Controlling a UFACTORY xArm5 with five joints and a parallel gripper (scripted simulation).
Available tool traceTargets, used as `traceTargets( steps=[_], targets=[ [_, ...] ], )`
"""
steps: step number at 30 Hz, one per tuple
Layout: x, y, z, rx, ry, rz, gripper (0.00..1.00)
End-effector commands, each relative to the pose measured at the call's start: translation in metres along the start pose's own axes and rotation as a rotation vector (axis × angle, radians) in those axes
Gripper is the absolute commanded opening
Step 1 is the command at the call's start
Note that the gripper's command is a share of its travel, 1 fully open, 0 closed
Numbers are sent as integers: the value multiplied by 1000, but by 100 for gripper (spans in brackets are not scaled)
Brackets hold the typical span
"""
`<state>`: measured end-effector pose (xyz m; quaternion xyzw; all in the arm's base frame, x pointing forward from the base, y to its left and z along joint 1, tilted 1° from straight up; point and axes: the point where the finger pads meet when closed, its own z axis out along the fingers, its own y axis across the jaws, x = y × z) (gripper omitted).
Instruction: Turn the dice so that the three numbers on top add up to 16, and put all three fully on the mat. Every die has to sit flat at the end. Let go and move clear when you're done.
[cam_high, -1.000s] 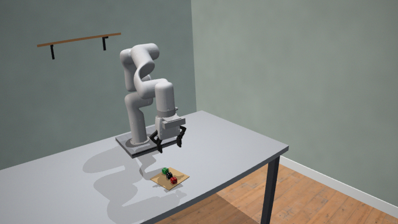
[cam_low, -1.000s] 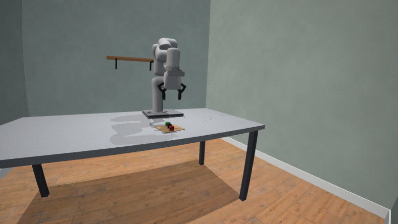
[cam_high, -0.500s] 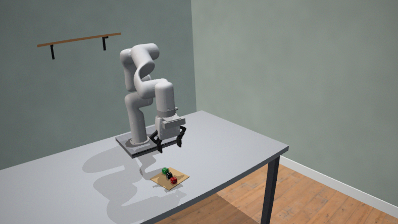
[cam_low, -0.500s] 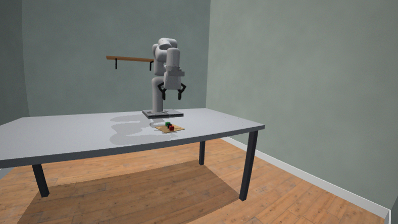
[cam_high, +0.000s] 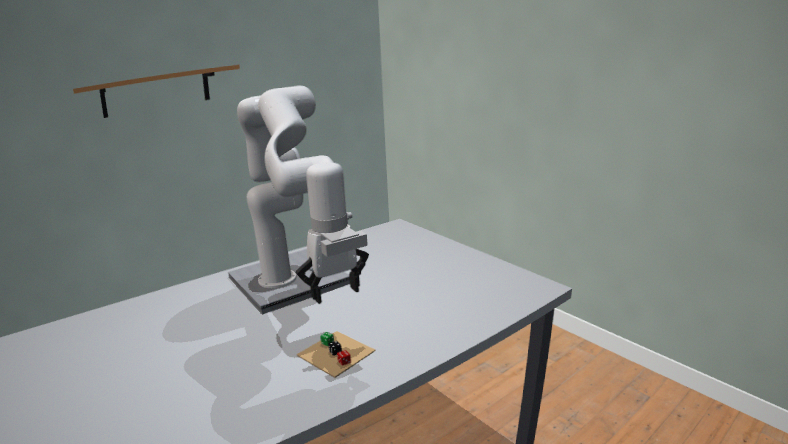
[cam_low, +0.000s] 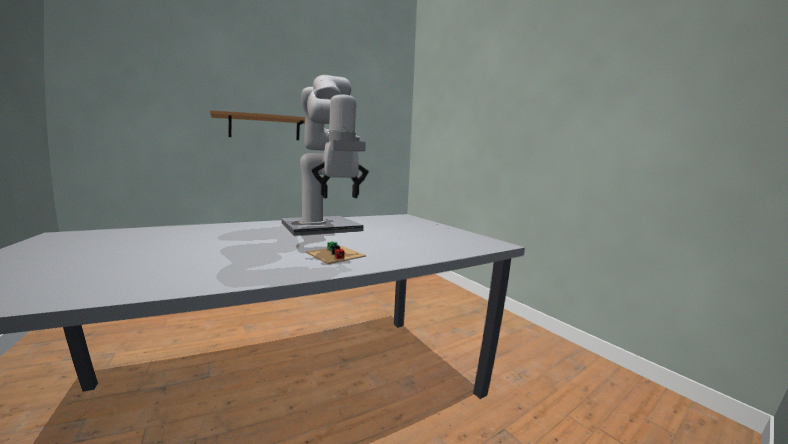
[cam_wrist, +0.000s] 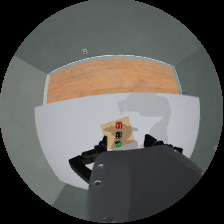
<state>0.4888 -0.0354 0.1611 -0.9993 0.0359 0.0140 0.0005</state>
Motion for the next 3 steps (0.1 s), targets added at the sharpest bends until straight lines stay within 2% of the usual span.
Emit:
traceTargets(
  steps=[1, 3],
  targets=[
    [1, 0, -2, 0, 4, 0, 100],
    [1, 0, -2, 0, 4, 0, 100]
  ],
)
